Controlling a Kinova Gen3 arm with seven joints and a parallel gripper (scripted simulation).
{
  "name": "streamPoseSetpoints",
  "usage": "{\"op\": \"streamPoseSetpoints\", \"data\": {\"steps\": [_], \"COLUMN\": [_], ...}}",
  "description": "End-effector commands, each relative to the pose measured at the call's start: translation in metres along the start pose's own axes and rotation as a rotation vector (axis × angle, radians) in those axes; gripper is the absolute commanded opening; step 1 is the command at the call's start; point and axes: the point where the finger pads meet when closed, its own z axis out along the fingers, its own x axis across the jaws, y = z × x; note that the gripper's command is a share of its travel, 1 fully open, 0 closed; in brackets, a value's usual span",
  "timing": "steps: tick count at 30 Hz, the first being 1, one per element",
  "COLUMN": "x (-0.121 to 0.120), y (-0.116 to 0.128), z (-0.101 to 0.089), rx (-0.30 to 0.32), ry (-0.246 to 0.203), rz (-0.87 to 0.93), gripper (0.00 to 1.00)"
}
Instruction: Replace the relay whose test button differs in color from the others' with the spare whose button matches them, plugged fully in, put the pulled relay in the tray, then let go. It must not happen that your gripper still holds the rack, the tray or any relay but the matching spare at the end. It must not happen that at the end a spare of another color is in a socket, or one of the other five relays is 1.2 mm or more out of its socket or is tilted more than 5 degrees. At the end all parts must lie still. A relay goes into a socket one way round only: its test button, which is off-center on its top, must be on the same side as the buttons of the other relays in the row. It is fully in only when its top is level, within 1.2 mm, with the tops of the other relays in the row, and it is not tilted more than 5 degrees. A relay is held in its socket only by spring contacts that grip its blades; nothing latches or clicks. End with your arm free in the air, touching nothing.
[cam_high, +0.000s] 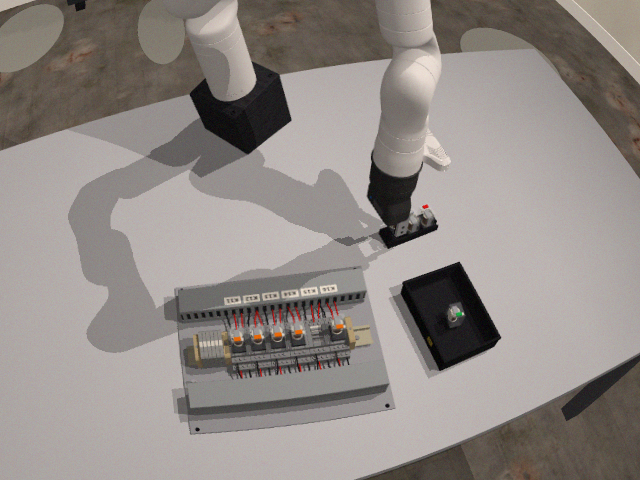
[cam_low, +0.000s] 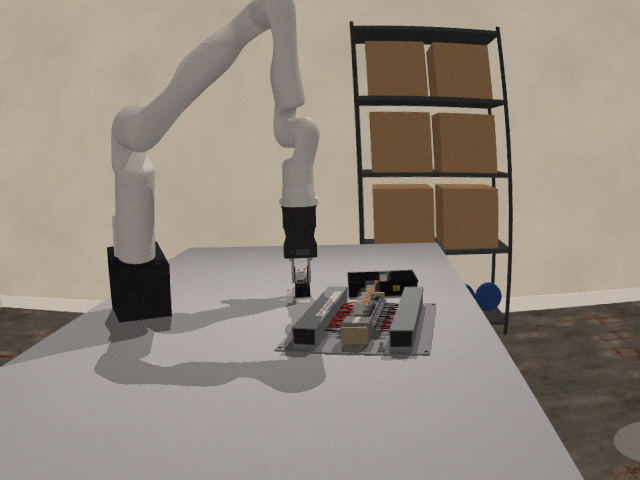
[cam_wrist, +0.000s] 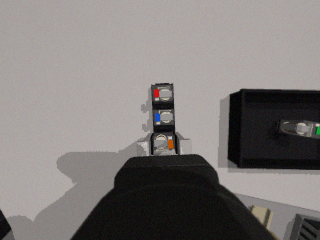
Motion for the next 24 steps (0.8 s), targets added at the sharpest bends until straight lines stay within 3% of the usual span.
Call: {"op": "streamPoseSetpoints", "data": {"steps": [1, 24], "x": [0.002, 0.000], "y": [-0.002, 0.000], "z": [-0.005, -0.027], "rx": [0.007, 0.004], "ry": [0.007, 0.004], "rz": [0.000, 0.000], "gripper": [0.00, 0.00]}}
